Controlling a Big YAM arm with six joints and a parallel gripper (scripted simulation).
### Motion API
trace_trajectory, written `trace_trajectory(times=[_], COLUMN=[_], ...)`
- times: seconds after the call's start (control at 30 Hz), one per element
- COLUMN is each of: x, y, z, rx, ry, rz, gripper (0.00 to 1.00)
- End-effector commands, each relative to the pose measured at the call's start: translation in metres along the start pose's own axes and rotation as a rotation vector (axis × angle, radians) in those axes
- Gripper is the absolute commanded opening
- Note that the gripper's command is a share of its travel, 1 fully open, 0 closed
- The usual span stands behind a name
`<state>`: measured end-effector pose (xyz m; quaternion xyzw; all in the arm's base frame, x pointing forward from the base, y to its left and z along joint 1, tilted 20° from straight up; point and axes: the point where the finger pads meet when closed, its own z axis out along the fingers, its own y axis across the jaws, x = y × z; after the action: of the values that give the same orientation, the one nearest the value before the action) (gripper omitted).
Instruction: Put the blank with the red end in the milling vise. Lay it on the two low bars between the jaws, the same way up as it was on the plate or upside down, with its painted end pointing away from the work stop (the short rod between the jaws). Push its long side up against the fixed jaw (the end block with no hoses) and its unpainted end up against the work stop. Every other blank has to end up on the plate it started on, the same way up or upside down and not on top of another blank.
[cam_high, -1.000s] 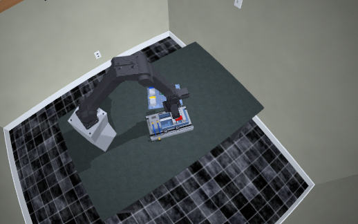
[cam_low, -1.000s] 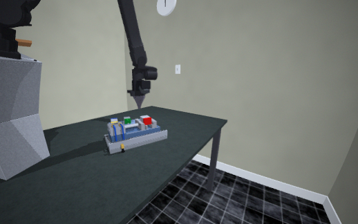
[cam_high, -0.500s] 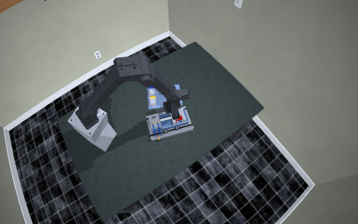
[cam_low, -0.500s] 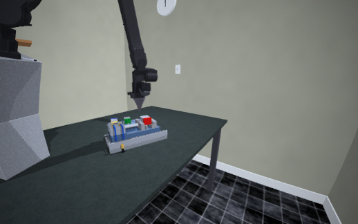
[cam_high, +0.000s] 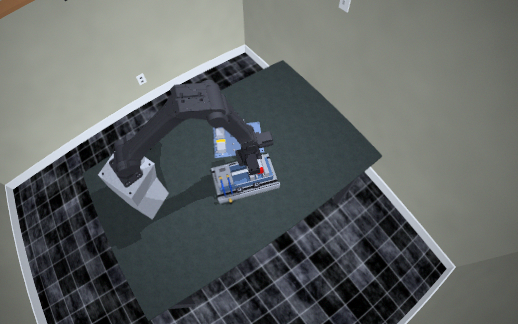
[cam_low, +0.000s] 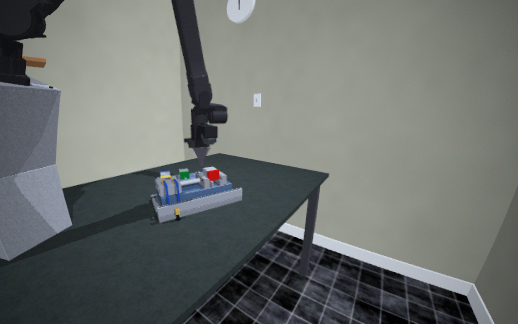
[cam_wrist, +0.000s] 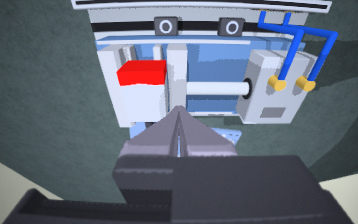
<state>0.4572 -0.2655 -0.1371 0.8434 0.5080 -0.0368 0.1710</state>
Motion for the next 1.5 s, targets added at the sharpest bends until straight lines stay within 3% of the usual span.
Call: trace_trajectory(times=[0.0, 0.4, 0.43, 0.67, 0.8, 1.47], x=[-0.004, -0.003, -0.005, -0.002, -0.003, -0.003], y=[0.012, 0.012, 0.026, 0.007, 0.013, 0.013], z=[0.008, 0.018, 0.003, 0.022, 0.016, 0.016], rx=[-0.022, -0.021, -0.056, -0.011, -0.026, -0.026], ry=[0.0, 0.001, 0.002, 0.001, 0.001, 0.001], rz=[0.004, 0.004, 0.011, 0.002, 0.004, 0.005], gripper=[0.0, 0.0, 0.0, 0.0, 0.0, 0.0])
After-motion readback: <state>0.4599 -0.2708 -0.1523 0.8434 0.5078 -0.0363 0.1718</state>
